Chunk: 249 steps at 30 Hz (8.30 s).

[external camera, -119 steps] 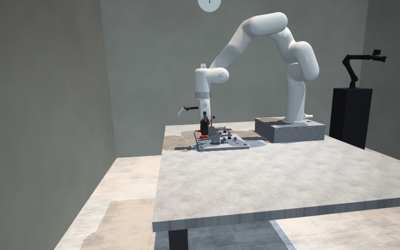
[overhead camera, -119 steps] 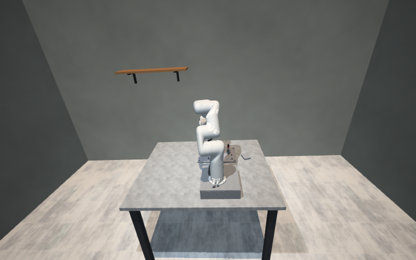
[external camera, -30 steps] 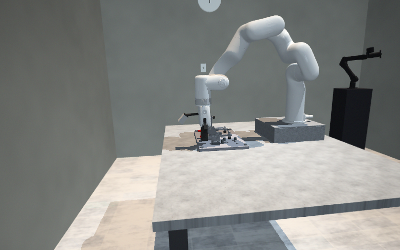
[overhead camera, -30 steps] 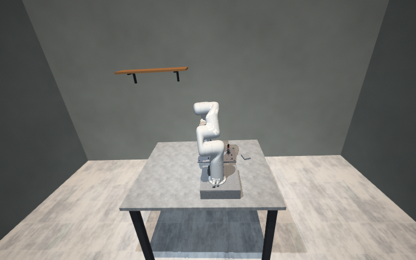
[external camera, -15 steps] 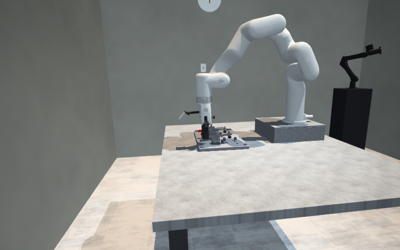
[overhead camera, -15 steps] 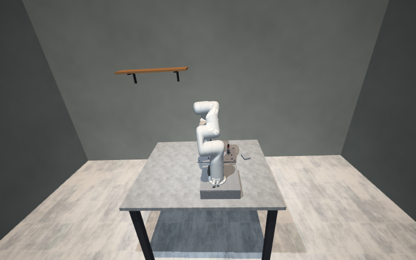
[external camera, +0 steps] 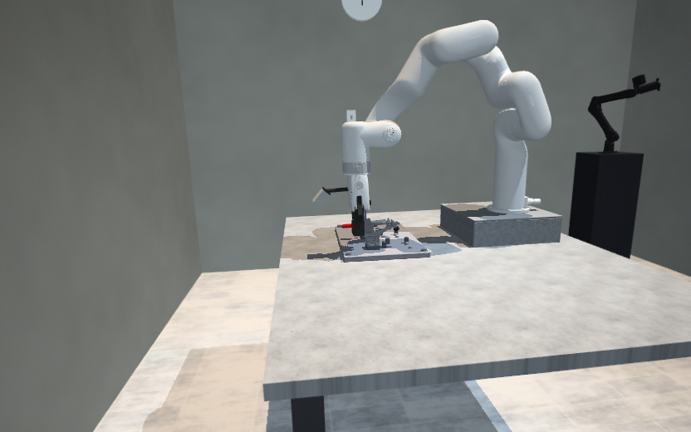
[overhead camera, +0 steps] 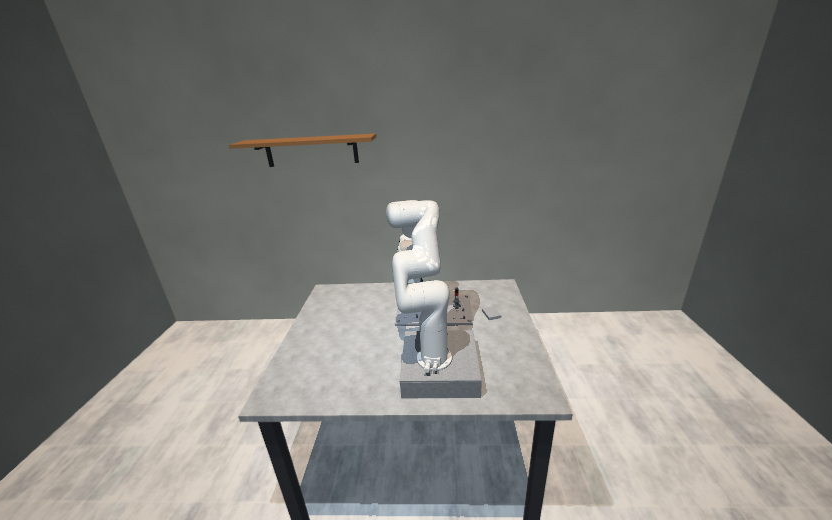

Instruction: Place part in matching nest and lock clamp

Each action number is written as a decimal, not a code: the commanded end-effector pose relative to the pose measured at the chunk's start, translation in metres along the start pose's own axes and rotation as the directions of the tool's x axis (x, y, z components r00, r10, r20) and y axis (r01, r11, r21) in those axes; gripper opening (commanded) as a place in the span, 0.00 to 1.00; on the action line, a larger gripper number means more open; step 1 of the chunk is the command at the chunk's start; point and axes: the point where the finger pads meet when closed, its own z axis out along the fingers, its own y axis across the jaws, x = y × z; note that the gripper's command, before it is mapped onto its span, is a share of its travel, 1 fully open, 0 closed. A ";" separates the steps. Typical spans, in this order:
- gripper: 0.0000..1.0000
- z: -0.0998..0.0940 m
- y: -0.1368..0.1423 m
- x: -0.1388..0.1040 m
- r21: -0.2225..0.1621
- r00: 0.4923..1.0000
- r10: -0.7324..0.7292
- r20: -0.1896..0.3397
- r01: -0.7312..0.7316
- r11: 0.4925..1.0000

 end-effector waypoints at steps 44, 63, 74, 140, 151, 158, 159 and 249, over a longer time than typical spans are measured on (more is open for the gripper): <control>0.00 -0.011 0.000 -0.030 0.001 1.000 0.000 -0.003 0.000 1.000; 0.00 -0.011 0.000 -0.031 0.001 1.000 0.000 -0.003 0.000 1.000; 0.00 -0.011 0.000 -0.031 0.001 1.000 0.000 -0.003 0.000 1.000; 0.47 -0.011 0.000 -0.036 0.001 1.000 0.000 -0.003 0.000 1.000; 0.47 -0.035 0.000 -0.036 0.001 1.000 0.000 -0.003 0.000 1.000; 0.47 -0.055 0.000 -0.036 0.001 1.000 0.000 -0.003 0.000 1.000; 0.47 -0.058 0.000 -0.036 0.001 1.000 0.000 -0.003 0.000 1.000; 1.00 -0.138 0.234 -0.079 0.002 1.000 0.000 -0.005 0.000 1.000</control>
